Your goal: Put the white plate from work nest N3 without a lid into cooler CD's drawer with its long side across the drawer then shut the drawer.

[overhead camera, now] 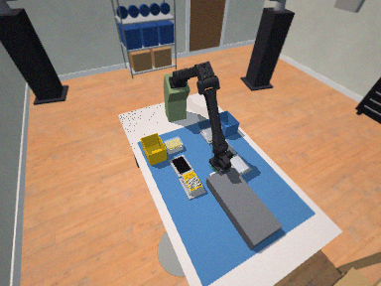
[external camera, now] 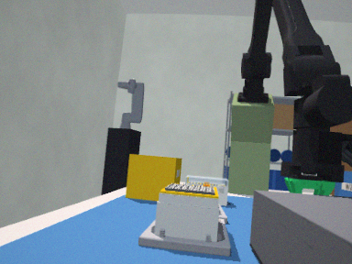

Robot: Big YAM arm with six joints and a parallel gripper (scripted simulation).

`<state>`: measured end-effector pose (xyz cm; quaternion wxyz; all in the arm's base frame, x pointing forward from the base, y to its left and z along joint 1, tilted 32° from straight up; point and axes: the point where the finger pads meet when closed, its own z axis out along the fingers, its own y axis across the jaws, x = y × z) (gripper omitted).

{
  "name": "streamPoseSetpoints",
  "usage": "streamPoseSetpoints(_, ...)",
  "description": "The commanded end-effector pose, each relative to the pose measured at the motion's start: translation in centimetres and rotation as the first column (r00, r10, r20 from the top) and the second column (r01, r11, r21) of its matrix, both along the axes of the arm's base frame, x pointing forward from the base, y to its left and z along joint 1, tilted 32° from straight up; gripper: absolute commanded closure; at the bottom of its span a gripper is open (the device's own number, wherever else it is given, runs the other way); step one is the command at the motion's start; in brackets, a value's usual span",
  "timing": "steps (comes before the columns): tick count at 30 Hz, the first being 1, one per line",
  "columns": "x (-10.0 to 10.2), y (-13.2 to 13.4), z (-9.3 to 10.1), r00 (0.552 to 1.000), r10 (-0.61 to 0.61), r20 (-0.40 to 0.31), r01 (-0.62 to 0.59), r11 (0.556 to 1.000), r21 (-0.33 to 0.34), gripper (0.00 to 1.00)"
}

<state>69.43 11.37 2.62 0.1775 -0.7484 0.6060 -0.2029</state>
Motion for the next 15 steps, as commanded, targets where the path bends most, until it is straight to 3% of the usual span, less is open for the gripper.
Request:
streamPoseSetpoints(1, 0.2, 0.5, 2.9, 0.998, 0.0, 0.057, -0.001, 1.0, 0.015, 1.0)
streamPoseSetpoints(15, -1.1, -0.2, 2.0, 0.998, -0.001, 0.056, 0.0, 1.0, 0.013, 1.0)
